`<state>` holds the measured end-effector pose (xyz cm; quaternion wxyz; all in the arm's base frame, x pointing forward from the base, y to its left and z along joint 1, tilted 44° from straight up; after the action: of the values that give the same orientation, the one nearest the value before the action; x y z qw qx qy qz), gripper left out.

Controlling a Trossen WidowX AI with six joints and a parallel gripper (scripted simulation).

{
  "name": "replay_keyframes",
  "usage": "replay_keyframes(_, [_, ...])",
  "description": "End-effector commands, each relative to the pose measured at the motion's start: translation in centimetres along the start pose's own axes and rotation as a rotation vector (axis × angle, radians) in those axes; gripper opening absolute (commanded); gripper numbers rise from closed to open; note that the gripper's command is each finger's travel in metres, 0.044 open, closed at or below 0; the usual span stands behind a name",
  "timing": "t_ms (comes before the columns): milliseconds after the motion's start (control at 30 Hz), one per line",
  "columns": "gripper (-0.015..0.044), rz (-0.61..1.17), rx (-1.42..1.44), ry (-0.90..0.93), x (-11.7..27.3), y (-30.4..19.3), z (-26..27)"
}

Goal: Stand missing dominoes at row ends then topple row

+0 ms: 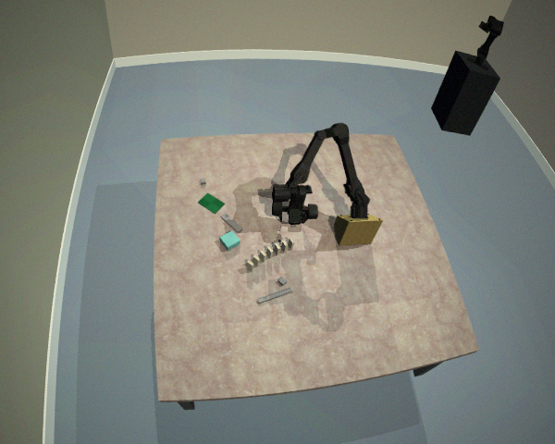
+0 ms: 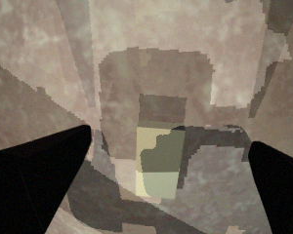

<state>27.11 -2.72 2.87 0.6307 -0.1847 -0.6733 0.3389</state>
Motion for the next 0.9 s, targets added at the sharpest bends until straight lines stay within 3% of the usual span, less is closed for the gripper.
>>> replay_keyframes(0, [0.044,0.004,0.014,0.016,-0.92,0.2,0.47])
replay_keyframes(267, [0.044,0.004,0.014,0.016,-1.01,0.2,0.48])
replay_keyframes(667, [0.0125,0.004,0.014,0.016,-1.01,0.2,0.48])
replay_keyframes(867, [0.0107,0.004,0.014,0.016,-1.01,0.2,0.48])
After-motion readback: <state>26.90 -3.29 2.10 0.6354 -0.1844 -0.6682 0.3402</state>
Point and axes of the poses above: the point midway between the two fingers, 35 mm back from their tips, its own x axis back along the fingers, its own z axis across the jaws, y = z × x, the point moved 4 cm from there along x, back along the fingers, and after that the axes turned 13 degrees about x, right-handed, at the moved point
